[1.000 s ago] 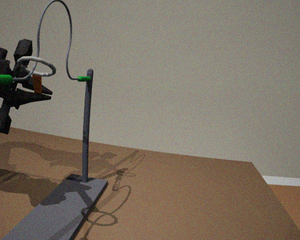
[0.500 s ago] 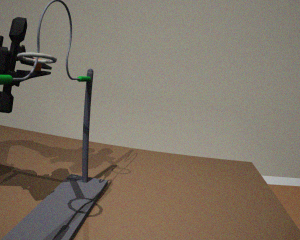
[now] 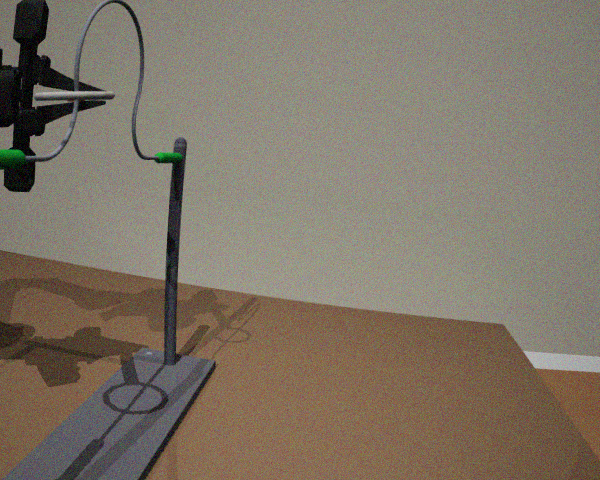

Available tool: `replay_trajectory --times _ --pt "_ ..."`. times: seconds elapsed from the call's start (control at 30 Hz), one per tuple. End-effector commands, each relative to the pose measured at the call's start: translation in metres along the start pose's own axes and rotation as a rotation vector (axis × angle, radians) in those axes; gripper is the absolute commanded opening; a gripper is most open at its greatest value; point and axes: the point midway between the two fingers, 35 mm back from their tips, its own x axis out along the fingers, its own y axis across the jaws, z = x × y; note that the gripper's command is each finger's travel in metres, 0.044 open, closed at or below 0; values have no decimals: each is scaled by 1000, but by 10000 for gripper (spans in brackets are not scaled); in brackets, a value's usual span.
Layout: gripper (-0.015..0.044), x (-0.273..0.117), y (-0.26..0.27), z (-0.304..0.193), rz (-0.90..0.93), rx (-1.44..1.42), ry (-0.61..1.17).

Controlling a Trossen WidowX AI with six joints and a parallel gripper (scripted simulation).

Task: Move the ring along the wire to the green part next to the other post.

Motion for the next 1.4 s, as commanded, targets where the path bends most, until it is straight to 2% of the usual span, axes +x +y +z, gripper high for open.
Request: replay_trajectory --times 0.0,0.47,1.37 --pt "-150 0 10 1 17 30 4" --pt "-150 -1 19 2 -6 2 3" --pt "-150 -2 2 5 -219 -342 -12"
